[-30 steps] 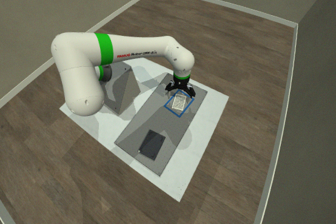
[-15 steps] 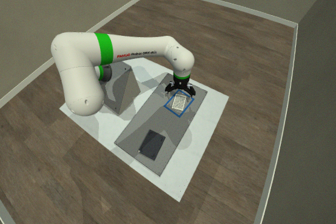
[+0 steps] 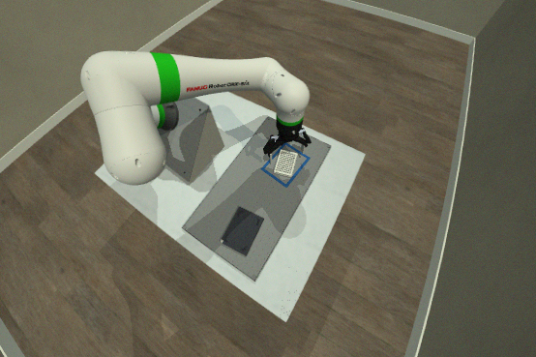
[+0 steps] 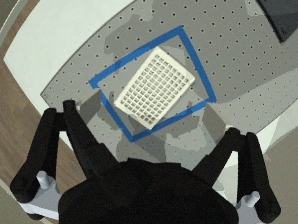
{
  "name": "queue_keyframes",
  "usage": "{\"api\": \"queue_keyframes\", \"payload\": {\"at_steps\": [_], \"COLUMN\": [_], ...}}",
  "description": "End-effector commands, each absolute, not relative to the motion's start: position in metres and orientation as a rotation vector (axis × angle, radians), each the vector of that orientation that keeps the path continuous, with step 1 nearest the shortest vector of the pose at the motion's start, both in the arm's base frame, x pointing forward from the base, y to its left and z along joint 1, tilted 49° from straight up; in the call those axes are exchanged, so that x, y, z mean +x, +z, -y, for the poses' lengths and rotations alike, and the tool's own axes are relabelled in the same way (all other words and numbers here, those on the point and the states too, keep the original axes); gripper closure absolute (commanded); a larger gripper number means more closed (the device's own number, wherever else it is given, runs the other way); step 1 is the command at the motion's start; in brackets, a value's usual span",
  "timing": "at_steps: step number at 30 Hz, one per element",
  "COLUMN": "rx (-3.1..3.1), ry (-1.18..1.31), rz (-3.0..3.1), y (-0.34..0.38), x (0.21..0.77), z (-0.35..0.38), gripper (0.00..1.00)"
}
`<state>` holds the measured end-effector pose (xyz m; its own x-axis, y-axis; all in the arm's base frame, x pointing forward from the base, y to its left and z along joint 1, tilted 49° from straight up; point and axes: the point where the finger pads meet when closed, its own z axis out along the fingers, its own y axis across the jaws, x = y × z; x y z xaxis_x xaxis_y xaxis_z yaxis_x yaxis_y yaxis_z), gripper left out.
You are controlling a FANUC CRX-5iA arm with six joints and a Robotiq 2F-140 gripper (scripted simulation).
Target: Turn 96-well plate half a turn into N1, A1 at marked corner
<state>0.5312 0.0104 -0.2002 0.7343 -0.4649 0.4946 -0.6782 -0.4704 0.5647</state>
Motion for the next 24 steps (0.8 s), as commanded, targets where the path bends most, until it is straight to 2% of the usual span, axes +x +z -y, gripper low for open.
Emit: {"api": "queue_keyframes", "payload": {"at_steps": [1, 24], "rx": [2.194, 2.295], "ry": [0.276, -0.084], "rz": [0.722, -0.074], "y": [-0.2, -0.2], "x": [0.5314, 0.5314], "z": [-0.0107, -0.0107], "gripper": [0.0, 0.0]}}
